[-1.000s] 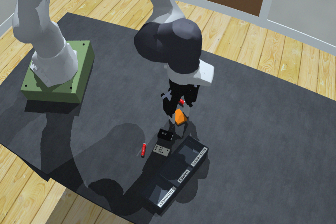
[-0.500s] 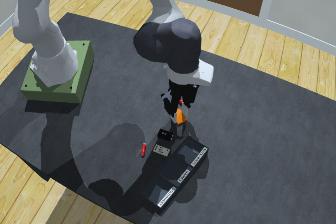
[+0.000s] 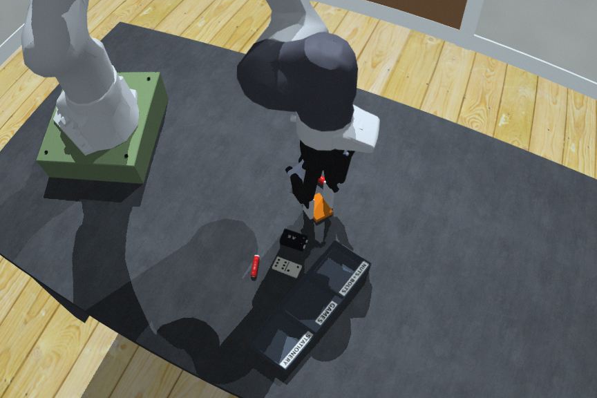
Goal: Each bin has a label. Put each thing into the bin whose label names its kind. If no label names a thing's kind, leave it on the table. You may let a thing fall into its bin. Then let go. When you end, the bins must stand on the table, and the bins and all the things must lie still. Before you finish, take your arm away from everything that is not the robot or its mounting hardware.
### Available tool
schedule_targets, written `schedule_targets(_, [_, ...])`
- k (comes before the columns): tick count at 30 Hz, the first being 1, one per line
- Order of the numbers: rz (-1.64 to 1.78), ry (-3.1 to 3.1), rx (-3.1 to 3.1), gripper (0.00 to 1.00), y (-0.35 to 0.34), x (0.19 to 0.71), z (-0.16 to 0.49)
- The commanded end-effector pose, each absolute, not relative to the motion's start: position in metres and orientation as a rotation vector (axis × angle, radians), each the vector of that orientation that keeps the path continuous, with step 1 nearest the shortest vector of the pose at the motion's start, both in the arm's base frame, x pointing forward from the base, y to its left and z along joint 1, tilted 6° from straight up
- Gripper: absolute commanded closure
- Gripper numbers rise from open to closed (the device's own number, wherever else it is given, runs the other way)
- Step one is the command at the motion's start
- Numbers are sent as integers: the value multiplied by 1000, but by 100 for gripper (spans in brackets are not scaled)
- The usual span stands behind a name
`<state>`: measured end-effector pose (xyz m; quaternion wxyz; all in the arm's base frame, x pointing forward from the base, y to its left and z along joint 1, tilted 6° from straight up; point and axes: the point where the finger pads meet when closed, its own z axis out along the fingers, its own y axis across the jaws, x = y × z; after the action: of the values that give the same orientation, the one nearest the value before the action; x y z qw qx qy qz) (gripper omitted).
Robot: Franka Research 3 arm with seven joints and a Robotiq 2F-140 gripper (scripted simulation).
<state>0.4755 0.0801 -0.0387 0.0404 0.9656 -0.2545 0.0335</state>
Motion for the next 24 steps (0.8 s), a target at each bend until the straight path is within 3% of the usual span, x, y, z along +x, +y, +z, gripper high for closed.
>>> schedule_targets(1, [106,-771,2961,79,80,476,-39])
schedule_targets(24, [106,-771,2961,79,83,474,-12])
